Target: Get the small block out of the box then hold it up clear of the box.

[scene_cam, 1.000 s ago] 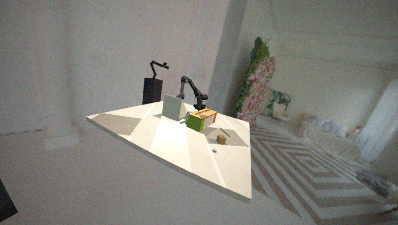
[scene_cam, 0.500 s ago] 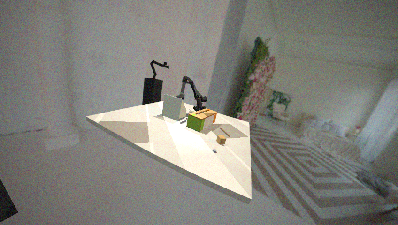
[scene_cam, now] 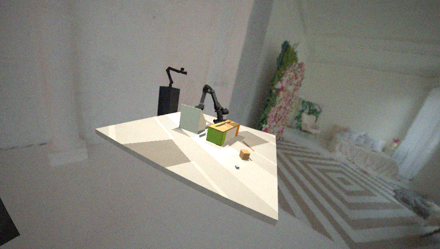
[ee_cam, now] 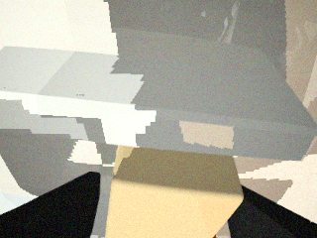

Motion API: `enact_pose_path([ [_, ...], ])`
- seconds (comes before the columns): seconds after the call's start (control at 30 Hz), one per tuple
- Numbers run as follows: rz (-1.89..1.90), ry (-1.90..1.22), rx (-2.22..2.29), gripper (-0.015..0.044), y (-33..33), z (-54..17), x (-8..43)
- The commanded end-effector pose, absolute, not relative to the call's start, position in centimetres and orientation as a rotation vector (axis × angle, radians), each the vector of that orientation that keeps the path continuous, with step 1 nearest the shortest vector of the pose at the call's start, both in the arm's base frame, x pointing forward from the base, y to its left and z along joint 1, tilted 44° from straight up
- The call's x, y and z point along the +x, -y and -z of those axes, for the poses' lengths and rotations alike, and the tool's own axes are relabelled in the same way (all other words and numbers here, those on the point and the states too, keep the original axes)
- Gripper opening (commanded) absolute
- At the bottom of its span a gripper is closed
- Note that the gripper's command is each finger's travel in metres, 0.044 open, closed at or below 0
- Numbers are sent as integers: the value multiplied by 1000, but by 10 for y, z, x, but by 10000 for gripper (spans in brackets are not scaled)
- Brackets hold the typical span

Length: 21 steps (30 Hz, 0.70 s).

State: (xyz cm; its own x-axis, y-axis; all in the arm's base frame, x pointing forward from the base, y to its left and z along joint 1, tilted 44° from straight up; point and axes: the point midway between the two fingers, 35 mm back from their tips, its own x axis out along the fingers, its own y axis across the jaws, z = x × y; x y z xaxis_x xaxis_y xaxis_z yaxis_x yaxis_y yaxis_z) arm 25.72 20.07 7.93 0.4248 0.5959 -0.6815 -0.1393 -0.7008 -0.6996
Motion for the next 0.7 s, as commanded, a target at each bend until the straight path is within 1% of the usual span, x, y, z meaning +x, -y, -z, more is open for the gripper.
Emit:
enact_pose_path([
  [0.0,-1333,374,-1971,154,-201,-76,256],
  [0.07,-1333,374,-1971,101,-201,-76,256],
  [0.2,-1333,374,-1971,75,-201,-76,256],
  [0.3,-1334,374,-1973,0,-195,-82,257],
  [0.67,-1332,380,-1978,0,-157,-122,256],
])
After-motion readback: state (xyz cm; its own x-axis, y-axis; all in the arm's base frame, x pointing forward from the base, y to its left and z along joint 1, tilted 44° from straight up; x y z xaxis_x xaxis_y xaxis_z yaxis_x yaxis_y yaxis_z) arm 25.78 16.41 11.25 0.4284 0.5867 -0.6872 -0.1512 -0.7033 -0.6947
